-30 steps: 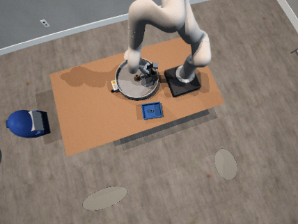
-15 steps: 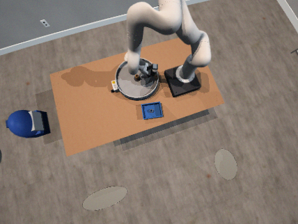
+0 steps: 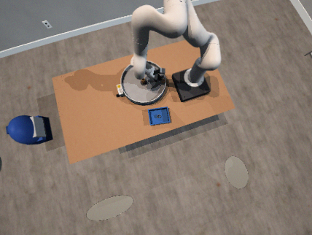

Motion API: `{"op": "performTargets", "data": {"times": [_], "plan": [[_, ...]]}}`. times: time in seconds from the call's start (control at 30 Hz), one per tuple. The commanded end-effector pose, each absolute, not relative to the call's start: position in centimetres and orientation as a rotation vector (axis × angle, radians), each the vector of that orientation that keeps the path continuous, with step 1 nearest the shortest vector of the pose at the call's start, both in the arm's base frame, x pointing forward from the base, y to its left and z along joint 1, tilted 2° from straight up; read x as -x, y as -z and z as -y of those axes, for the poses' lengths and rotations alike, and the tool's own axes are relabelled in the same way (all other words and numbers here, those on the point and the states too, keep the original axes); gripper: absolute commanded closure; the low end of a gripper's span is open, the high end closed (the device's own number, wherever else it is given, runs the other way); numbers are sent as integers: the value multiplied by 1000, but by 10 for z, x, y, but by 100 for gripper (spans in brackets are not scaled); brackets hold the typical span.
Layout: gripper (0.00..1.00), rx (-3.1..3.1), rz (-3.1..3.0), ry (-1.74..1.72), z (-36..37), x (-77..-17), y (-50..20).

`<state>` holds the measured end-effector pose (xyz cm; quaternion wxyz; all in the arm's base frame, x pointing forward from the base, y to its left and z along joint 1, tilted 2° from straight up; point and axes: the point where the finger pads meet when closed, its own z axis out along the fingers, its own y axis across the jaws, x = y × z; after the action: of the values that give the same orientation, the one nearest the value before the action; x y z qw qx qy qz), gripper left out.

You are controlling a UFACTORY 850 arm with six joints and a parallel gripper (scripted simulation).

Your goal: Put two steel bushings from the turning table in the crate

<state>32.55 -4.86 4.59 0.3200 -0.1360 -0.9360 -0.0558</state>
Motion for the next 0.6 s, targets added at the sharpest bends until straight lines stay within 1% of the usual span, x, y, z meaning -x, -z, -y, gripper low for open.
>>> {"op": "performTargets", "data": {"times": [0.0,0.57], "plan": [[90,357,2461,147,49,-326,-46],[90,357,2461,147,49,-326,-38]]}}
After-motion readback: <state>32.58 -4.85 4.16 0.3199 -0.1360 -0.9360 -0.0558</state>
